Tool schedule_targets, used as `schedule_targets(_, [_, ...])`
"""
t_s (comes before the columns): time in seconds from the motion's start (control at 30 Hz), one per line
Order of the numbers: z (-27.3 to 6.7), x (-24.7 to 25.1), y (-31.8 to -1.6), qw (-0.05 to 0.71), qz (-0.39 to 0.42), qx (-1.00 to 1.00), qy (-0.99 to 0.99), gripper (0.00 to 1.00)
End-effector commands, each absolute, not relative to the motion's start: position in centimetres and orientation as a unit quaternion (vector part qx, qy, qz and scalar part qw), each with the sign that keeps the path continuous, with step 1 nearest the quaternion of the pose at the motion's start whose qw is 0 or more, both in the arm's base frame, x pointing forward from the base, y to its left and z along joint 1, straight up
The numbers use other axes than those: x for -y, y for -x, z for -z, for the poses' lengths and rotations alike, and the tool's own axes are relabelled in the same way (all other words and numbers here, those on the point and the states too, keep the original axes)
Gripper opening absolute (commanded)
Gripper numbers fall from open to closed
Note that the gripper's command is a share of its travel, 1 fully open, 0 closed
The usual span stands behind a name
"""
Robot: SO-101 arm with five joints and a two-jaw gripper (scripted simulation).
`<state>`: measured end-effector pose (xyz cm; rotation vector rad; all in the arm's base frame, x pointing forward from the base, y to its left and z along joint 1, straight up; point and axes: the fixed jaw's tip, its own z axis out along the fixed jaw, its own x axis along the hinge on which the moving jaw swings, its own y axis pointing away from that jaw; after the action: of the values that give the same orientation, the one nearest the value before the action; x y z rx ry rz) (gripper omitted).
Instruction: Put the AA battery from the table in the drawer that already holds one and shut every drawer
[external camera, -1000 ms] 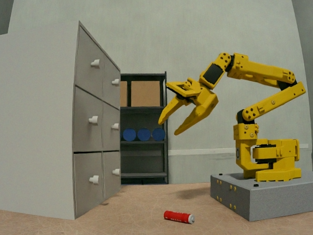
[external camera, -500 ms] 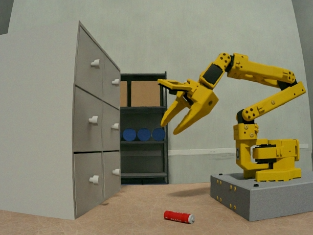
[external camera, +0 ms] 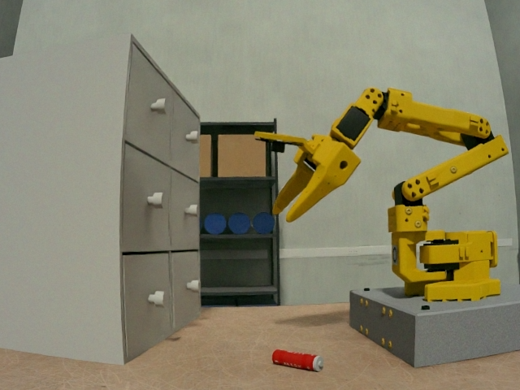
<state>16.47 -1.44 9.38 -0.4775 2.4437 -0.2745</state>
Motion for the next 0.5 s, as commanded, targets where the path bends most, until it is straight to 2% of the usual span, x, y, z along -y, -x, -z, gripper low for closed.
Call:
schedule_targets(0.0, [-9.81, 1.63, -16.71, 0.327, 0.094, -0.931, 0.131, 0.21])
schedule_targets(0.47, [-9.95, 1.73, -16.88, 0.337, 0.046, -0.940, -0.010, 0.21])
